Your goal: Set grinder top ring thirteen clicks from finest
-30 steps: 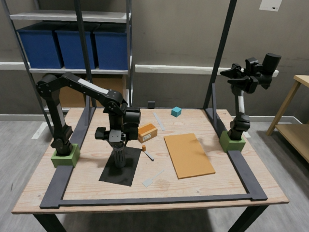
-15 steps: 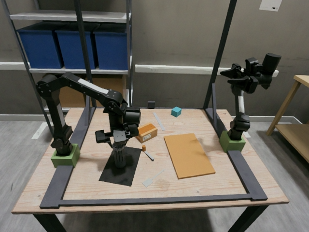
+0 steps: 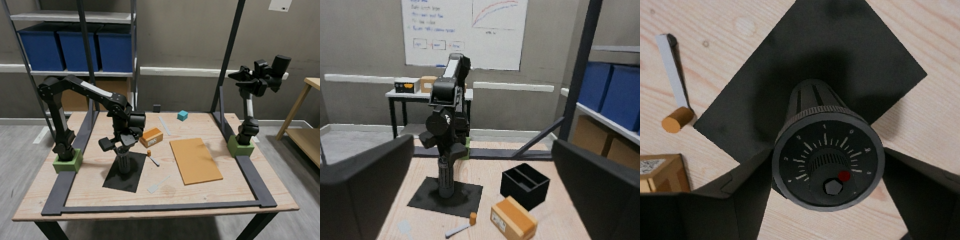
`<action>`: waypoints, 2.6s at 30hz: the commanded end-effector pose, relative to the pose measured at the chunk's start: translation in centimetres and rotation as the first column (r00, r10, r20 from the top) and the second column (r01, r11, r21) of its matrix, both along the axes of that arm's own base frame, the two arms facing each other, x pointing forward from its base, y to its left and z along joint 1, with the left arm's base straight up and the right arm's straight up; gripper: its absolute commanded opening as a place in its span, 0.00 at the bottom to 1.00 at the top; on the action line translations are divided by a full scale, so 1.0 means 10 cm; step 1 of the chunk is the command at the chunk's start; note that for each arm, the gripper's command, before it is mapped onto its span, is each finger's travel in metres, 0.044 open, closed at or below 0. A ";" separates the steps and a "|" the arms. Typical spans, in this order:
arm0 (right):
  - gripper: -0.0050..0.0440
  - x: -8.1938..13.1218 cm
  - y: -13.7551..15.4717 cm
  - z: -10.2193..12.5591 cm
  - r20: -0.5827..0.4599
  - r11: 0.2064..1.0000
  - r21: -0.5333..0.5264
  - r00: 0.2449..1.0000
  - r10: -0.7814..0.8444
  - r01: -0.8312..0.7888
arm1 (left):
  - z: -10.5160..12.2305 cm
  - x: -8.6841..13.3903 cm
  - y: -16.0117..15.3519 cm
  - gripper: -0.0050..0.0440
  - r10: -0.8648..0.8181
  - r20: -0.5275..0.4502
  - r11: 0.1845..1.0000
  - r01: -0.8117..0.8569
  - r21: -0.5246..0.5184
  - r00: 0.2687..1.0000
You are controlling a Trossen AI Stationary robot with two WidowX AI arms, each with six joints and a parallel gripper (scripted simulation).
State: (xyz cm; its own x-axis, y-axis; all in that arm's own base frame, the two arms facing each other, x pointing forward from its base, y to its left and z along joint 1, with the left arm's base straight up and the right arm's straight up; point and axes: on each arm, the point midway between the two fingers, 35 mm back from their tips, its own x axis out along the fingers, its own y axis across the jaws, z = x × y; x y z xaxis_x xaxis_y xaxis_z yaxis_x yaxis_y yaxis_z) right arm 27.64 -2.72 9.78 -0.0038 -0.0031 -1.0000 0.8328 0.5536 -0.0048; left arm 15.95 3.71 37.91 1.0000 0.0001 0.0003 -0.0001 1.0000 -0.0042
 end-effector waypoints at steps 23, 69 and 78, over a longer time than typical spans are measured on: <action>0.68 0.03 0.01 0.08 0.029 0.910 -0.019 0.910 0.414 -0.413 | 0.03 0.00 0.00 0.92 -0.001 0.002 1.000 0.001 0.009 1.000; 0.92 0.04 -0.01 0.09 0.021 0.544 0.024 0.544 -0.839 0.839 | 0.03 0.00 0.00 0.92 -0.001 0.002 1.000 0.001 0.009 1.000; 0.92 0.04 -0.01 0.09 0.017 0.408 0.027 0.408 -0.913 0.912 | 0.03 0.00 0.00 0.92 -0.001 0.002 1.000 0.001 0.009 1.000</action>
State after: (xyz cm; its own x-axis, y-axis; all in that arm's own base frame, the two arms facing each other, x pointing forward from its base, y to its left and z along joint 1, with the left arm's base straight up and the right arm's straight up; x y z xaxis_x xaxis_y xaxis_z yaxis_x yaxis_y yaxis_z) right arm 27.57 -2.63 9.74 -0.0071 0.0068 -1.0000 0.8634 -0.5045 -0.0096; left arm 15.95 3.71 37.91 1.0000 0.0001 0.0003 -0.0001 1.0000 -0.0042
